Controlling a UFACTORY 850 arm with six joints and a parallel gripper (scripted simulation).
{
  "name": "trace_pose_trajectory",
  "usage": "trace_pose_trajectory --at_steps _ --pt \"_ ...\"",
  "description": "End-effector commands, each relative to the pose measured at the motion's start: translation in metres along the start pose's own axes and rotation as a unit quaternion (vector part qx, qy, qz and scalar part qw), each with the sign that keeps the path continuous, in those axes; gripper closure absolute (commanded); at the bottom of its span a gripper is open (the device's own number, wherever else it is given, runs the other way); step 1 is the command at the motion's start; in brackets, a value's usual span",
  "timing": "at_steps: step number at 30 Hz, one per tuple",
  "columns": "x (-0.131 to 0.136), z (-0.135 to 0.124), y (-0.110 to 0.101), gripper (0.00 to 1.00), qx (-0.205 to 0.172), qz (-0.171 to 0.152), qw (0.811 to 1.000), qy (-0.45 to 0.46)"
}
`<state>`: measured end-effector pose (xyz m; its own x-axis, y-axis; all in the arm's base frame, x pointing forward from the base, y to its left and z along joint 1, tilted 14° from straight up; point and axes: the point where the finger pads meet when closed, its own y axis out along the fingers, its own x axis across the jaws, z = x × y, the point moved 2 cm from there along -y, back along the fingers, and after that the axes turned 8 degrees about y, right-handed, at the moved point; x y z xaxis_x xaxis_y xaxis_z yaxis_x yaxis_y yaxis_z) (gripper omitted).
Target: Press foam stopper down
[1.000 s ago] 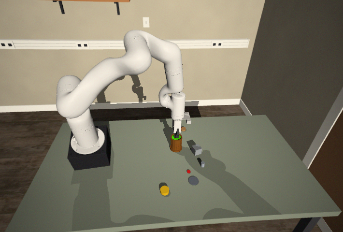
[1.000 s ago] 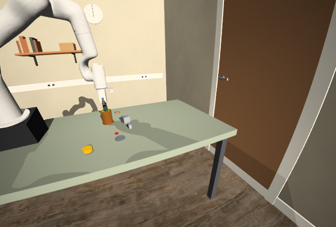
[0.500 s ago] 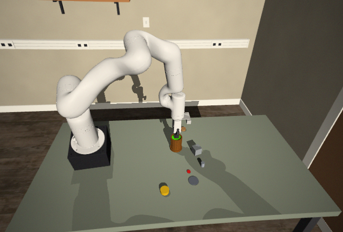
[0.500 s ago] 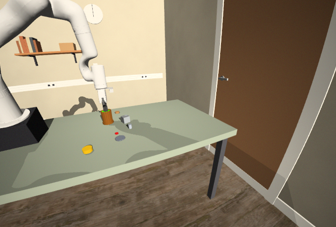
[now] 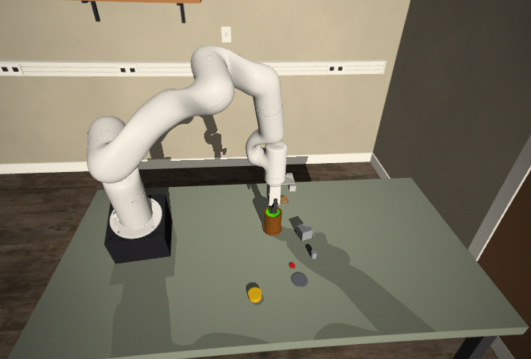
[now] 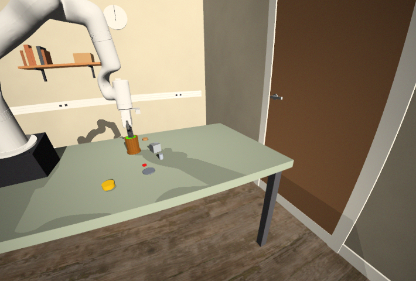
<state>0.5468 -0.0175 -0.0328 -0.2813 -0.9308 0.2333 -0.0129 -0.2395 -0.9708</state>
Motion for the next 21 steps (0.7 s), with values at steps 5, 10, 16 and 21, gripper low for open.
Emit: trace_pose_trajectory --at_steps 5,10,16,21 --pt "-0.0003 0.0008 -0.0037 1.00 0.001 0.000 1.000 0.000" --pt "-0.0003 0.0008 -0.0065 1.00 0.001 0.000 1.000 0.000" --pt "-0.0003 0.0008 -0.0102 1.00 0.001 0.000 1.000 0.000" --pt "-0.0003 0.0008 -0.0120 1.00 0.001 0.000 1.000 0.000"
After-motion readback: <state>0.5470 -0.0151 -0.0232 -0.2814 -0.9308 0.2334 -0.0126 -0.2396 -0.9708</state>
